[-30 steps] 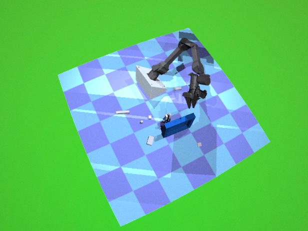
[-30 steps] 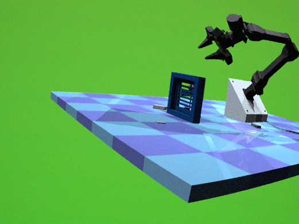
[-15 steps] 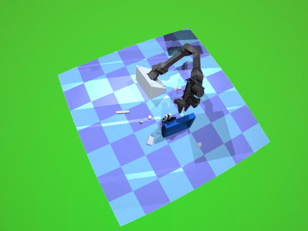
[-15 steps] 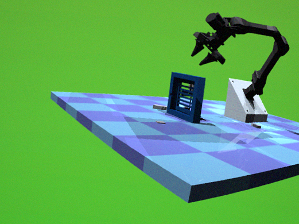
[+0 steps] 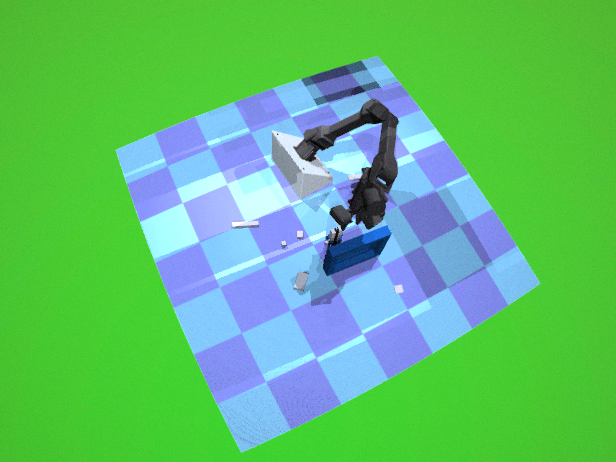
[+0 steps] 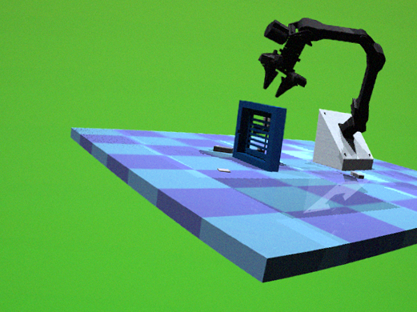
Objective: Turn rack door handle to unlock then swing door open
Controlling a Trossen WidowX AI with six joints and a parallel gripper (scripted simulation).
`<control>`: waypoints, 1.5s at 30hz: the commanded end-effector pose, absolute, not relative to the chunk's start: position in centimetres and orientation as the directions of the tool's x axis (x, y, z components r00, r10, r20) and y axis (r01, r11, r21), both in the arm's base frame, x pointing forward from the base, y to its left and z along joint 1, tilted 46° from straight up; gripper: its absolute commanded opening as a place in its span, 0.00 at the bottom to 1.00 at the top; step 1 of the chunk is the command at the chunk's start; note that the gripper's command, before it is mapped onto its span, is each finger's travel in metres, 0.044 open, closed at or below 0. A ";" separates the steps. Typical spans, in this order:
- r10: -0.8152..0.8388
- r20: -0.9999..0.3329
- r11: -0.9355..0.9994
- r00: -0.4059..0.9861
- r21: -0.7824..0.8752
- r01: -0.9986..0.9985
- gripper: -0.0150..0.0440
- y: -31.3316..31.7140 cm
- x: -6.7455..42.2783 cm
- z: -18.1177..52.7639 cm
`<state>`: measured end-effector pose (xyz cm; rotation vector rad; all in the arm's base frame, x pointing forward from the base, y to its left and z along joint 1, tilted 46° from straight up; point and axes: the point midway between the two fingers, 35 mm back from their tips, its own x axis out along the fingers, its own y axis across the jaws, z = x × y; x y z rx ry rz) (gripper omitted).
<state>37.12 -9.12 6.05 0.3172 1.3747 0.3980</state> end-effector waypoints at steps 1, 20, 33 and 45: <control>0.517 -0.852 0.856 0.084 0.514 -0.060 0.75 -9.4 36.5 4.8; 0.710 -0.702 0.704 -0.054 0.706 0.082 0.75 -10.3 35.0 2.2; 0.710 -0.702 0.704 -0.053 0.705 0.082 0.75 -9.0 35.0 0.8; 0.710 -0.702 0.704 -0.053 0.706 0.082 0.75 -7.6 35.0 -0.6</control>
